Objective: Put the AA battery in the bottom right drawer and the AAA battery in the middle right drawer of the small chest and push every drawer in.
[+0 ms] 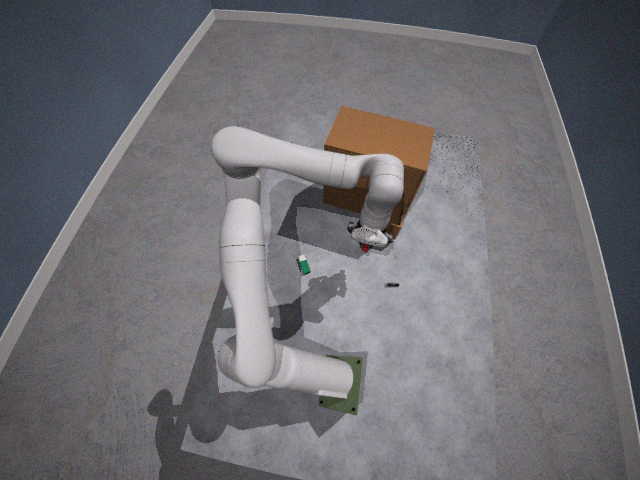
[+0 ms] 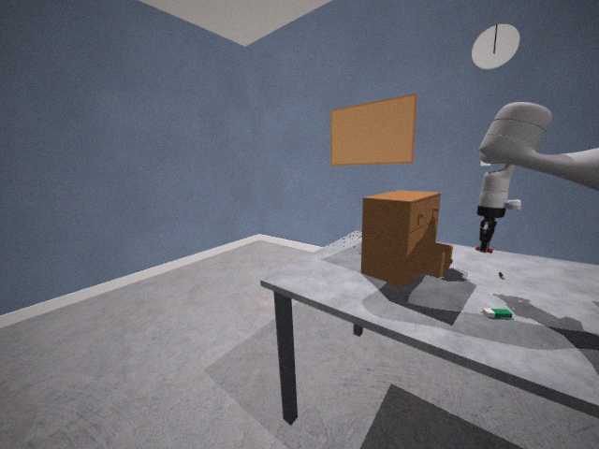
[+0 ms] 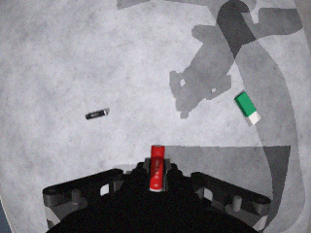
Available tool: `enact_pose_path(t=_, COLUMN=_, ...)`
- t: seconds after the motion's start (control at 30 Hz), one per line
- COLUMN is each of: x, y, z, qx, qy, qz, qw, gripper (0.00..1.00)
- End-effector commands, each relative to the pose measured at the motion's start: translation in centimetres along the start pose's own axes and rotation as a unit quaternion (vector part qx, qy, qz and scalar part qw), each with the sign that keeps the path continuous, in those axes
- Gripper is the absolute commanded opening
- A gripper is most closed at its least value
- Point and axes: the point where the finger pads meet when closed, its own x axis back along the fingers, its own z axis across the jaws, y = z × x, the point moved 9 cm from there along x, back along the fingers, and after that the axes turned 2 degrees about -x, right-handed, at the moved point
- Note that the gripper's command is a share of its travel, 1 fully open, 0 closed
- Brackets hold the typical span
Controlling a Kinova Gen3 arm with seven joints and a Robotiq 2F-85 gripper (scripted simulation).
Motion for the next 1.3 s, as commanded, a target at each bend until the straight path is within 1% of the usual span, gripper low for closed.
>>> enact_pose_path(t=0.0, x=0.1, y=-0.2, z=0.0, qx=-0.001, qy=0.000, qz=-0.006, qw=1.000, gripper=0.09)
enact_pose_path(t=0.07, x=0.1, y=-0.2, z=0.0, qx=-0.001, qy=0.000, qz=-0.006, qw=1.000, gripper=0.09)
enact_pose_path(t=0.17, x=0.1, y=-0.4, z=0.0, qx=-0.001, qy=0.001, qz=-0.015, qw=1.000, gripper=0.09)
enact_pose_path(t=0.37, x=0.1, y=-0.9, z=0.0, qx=-0.001, qy=0.001, qz=-0.041, qw=0.999, gripper=0.09)
enact_pose_path(t=0.57, x=0.0, y=-1.5, z=0.0, qx=-0.001, qy=0.003, qz=-0.074, qw=0.997, gripper=0.09)
enact_pose_path(t=0.63, x=0.0, y=-1.5, z=0.0, qx=-0.001, qy=0.003, qz=-0.074, qw=0.997, gripper=0.09)
enact_pose_path(t=1.13, x=-0.6, y=-3.5, z=-0.1, qx=-0.001, qy=0.006, qz=-0.173, qw=0.985, gripper=0.09)
enact_pose_path(t=1.2, x=-0.6, y=-3.5, z=-0.1, qx=-0.001, qy=0.006, qz=-0.173, qw=0.985, gripper=0.09)
enact_pose_path(t=1.27, x=-0.7, y=-3.8, z=-0.1, qx=-0.001, qy=0.007, qz=-0.187, qw=0.982, gripper=0.09)
